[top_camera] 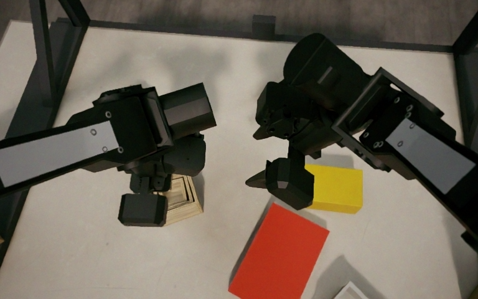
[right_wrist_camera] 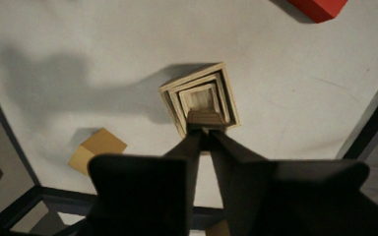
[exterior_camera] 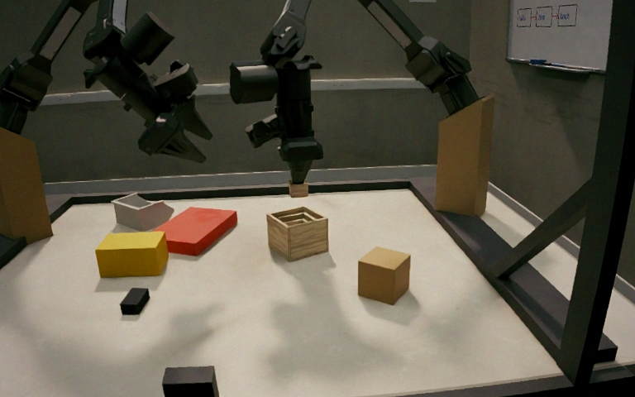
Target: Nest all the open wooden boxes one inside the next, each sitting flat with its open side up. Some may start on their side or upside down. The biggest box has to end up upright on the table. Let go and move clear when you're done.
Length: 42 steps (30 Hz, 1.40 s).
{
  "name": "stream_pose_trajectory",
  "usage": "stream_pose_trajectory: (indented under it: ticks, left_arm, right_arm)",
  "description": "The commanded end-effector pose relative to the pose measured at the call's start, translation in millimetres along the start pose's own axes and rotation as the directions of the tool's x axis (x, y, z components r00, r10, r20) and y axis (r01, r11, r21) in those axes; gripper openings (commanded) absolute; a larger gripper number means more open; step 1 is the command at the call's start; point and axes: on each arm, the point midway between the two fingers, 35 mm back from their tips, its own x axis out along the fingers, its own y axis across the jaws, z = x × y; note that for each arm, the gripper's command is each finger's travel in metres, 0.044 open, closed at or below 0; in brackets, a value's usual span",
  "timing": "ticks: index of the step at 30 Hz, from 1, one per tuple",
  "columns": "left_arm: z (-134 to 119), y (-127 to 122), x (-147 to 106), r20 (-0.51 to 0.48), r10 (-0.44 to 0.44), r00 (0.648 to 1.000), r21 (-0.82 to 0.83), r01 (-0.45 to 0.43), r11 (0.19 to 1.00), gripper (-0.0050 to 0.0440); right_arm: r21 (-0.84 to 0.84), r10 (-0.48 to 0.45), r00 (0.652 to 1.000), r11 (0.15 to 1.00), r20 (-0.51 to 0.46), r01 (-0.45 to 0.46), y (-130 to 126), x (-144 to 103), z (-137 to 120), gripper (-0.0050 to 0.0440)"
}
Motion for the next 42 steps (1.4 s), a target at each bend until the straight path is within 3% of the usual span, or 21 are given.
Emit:
stream_pose_trajectory:
  ticks: [1, 19, 42]
  left_arm:
    - [18, -12, -7, 0.081, 0.036, 0.996, -0.052, -0.032, 0.998, 0.04]
    - [31, -47, -39, 0.202, 0.138, 0.97, -0.235, -0.089, 0.968, 0.04]
    - [21, -69, -71, 0.23, 0.221, 0.948, -0.444, -0.1, 0.891, 0.04]
  right_arm:
    - [0.016, 0.009, 1.0, 1.0, 0.026, -0.01, -1, -8, 9, 0.0099]
    - [0.016, 0.009, 1.0, 1.0, 0.026, -0.01, -1, -8, 9, 0.0099]
    - [0.016, 0.009, 1.0, 1.0, 0.026, -0.01, -1, -8, 9, 0.0099]
